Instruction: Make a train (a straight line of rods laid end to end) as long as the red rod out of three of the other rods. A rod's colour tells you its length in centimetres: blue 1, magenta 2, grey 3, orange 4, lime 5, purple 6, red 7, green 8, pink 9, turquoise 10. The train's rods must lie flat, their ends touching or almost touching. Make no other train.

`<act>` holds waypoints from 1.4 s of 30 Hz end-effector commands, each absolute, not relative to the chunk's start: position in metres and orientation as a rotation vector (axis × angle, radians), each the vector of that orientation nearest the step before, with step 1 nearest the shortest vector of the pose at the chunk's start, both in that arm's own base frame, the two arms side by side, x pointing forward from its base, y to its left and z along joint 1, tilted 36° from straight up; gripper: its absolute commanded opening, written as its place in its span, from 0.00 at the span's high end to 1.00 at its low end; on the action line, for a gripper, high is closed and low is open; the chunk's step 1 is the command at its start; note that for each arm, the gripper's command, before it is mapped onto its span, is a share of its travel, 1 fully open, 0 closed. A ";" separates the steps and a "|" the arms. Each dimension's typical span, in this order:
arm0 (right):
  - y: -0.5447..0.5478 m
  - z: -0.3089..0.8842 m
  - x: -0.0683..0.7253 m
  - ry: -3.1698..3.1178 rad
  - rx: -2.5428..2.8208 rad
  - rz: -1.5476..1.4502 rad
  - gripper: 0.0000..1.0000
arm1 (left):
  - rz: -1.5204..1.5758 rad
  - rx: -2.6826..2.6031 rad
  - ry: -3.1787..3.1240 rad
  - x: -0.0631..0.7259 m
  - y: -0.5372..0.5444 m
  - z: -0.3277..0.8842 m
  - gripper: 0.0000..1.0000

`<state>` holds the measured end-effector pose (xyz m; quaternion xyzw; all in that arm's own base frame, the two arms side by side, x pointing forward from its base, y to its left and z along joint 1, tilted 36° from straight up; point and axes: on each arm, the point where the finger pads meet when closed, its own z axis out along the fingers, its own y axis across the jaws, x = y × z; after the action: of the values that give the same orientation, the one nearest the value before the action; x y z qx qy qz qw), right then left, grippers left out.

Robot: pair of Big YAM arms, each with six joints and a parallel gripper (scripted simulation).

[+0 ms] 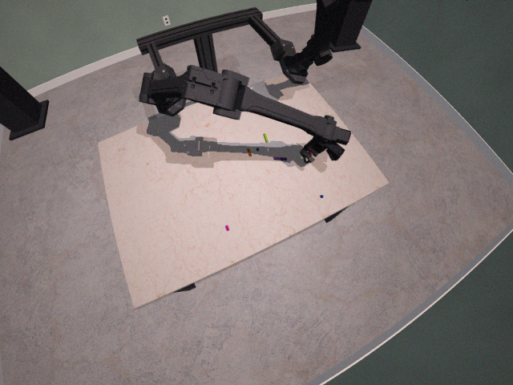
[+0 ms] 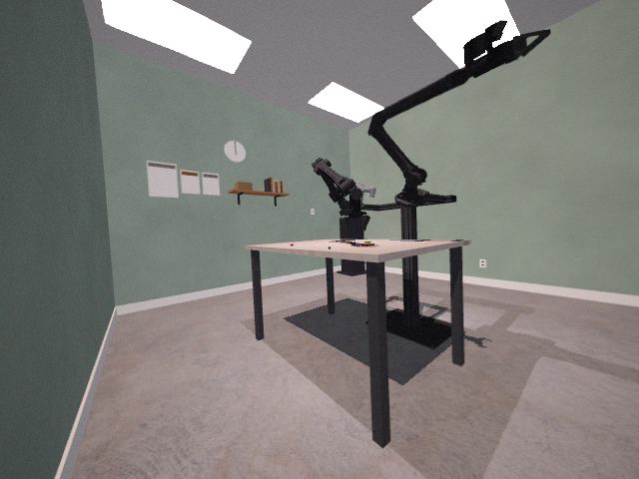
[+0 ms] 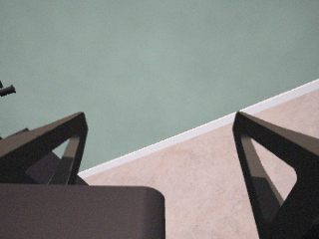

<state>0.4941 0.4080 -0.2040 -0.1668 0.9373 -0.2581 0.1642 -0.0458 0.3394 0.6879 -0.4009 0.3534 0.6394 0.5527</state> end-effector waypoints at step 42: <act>0.420 -0.206 0.538 2.056 -2.256 -0.980 0.00 | 1.512 -0.964 0.830 -0.050 0.336 0.687 0.00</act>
<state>0.5221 0.4253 -0.1989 -0.6600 0.6862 -0.3058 -0.0066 -0.0458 0.3394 0.6879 -0.4009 0.3534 0.6394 0.5527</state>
